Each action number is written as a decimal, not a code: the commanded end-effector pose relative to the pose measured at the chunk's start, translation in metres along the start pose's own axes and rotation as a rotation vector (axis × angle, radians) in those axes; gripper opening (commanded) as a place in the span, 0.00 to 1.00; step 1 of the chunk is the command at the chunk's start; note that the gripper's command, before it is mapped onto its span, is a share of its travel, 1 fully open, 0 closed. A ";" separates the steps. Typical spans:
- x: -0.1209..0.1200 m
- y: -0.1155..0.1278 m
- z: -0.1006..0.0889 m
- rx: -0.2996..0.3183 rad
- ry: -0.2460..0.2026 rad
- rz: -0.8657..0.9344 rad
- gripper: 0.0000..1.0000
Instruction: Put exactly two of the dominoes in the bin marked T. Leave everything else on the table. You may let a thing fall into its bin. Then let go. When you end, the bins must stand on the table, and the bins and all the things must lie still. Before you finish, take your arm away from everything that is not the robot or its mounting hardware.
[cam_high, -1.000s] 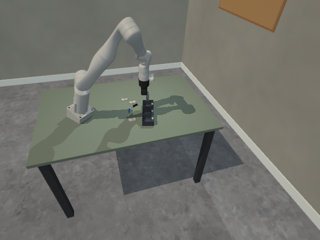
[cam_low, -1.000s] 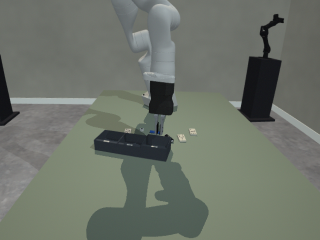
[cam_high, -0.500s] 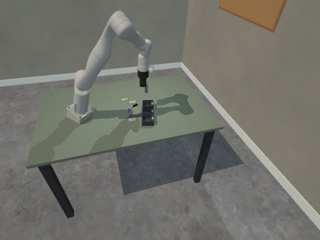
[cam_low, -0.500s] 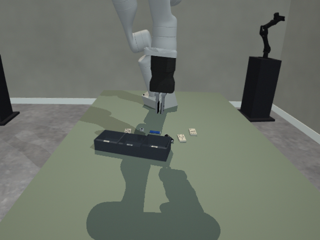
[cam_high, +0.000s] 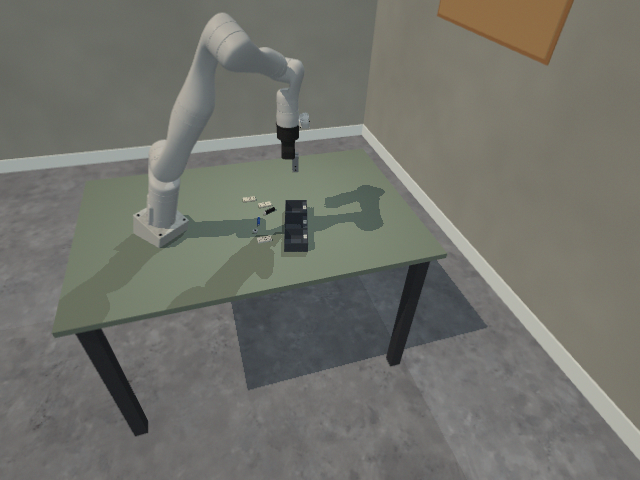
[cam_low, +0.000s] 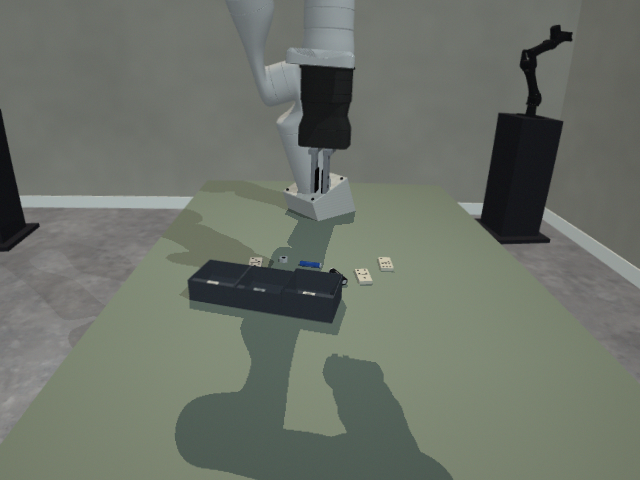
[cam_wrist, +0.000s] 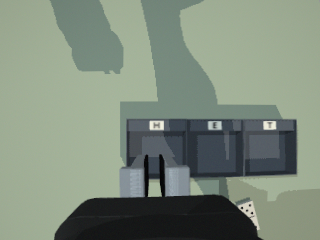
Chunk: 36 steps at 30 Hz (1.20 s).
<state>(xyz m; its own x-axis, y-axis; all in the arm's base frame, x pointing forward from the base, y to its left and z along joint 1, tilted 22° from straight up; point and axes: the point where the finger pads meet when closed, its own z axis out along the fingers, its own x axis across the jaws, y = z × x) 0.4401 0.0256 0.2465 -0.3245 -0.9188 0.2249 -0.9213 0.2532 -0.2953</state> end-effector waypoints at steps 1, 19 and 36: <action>-0.003 0.005 0.005 0.003 -0.001 -0.049 0.79; -0.049 0.089 0.097 0.003 -0.001 -0.319 0.79; -0.069 0.127 0.133 0.002 -0.001 -0.319 0.79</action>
<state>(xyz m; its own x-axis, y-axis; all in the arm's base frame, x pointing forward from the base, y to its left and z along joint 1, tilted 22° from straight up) 0.3748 0.0803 0.0713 -0.0223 -0.9520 0.3053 -0.9756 -0.0460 -0.2146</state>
